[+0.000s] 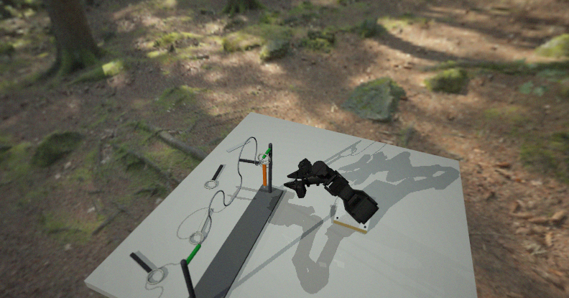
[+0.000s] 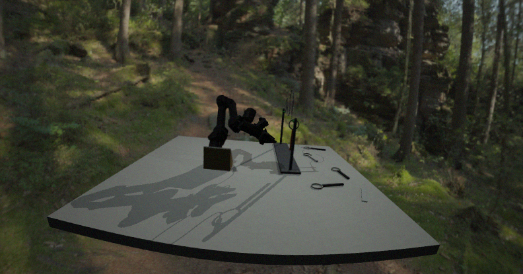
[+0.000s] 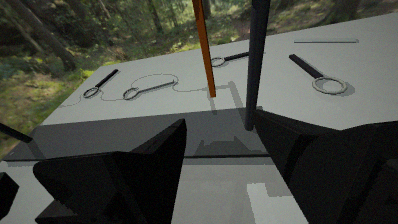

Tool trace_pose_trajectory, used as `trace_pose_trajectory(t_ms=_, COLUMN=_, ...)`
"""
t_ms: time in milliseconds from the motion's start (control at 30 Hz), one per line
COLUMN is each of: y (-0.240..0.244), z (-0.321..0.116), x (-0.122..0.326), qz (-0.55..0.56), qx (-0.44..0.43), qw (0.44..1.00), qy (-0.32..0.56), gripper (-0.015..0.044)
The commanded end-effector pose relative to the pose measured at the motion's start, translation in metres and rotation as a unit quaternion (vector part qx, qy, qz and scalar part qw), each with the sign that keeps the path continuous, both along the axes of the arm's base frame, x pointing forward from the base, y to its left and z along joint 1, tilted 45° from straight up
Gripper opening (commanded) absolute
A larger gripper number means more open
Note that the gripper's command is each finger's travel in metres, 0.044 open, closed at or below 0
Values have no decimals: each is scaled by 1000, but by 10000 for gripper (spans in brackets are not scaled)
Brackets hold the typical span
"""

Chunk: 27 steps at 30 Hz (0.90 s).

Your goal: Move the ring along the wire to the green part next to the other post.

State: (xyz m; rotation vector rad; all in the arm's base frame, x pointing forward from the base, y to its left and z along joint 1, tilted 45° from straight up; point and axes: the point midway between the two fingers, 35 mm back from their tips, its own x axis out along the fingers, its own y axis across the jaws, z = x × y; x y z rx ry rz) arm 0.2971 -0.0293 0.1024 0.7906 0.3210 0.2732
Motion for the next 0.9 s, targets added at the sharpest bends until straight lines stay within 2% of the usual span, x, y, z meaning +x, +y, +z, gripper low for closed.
trace_pose_trajectory(t_ms=0, y=-6, z=4, x=-25, qz=1, qx=-1, qw=1000, qy=-3, gripper=370)
trace_pose_trajectory(t_ms=100, y=-7, z=4, x=-26, qz=1, qx=0, qw=1000, qy=-3, gripper=440)
trace_pose_trajectory(t_ms=867, y=-7, z=4, x=-26, qz=1, qx=0, qw=1000, qy=-3, gripper=440)
